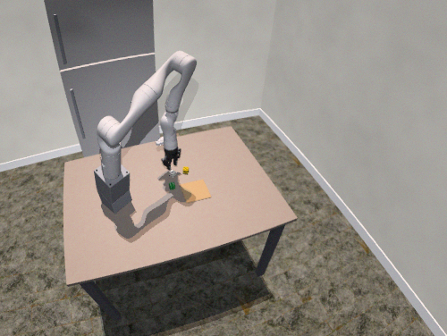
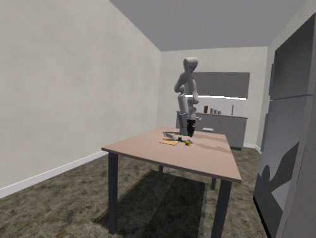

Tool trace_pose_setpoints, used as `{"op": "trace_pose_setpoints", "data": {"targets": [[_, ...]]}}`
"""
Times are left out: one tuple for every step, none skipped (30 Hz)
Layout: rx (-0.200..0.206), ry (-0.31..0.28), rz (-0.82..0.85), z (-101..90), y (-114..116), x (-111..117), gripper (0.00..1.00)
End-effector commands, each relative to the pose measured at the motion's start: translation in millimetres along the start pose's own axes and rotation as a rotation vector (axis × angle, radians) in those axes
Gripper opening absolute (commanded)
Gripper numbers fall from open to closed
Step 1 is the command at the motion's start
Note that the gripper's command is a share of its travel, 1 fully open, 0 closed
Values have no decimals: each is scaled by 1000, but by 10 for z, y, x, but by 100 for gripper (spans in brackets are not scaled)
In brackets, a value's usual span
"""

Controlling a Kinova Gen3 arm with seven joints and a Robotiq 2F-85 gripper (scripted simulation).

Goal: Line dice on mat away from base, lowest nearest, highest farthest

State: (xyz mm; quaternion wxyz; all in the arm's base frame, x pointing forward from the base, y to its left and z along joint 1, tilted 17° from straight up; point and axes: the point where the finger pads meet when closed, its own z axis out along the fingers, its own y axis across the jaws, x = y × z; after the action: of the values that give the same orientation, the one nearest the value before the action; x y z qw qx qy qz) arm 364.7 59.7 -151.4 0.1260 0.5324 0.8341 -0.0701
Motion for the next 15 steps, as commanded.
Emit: {"op": "trace_pose_setpoints", "data": {"targets": [[8, 0, 6, 65, -32, -16, 46], [8, 0, 6, 81, -33, -17, 46], [8, 0, 6, 95, -34, -17, 46], [8, 0, 6, 109, -35, -17, 46], [8, 0, 6, 122, -36, -17, 46], [8, 0, 6, 134, -36, -17, 46], [8, 0, 6, 145, -37, -17, 46], [8, 0, 6, 155, -37, -17, 46], [8, 0, 6, 164, -38, -17, 46], [8, 0, 6, 172, -38, -17, 46], [8, 0, 6, 172, -38, -17, 46], [8, 0, 6, 172, -38, -17, 46], [8, 0, 6, 179, -39, -17, 46], [8, 0, 6, 185, -39, -17, 46], [8, 0, 6, 189, -39, -17, 46]]}}
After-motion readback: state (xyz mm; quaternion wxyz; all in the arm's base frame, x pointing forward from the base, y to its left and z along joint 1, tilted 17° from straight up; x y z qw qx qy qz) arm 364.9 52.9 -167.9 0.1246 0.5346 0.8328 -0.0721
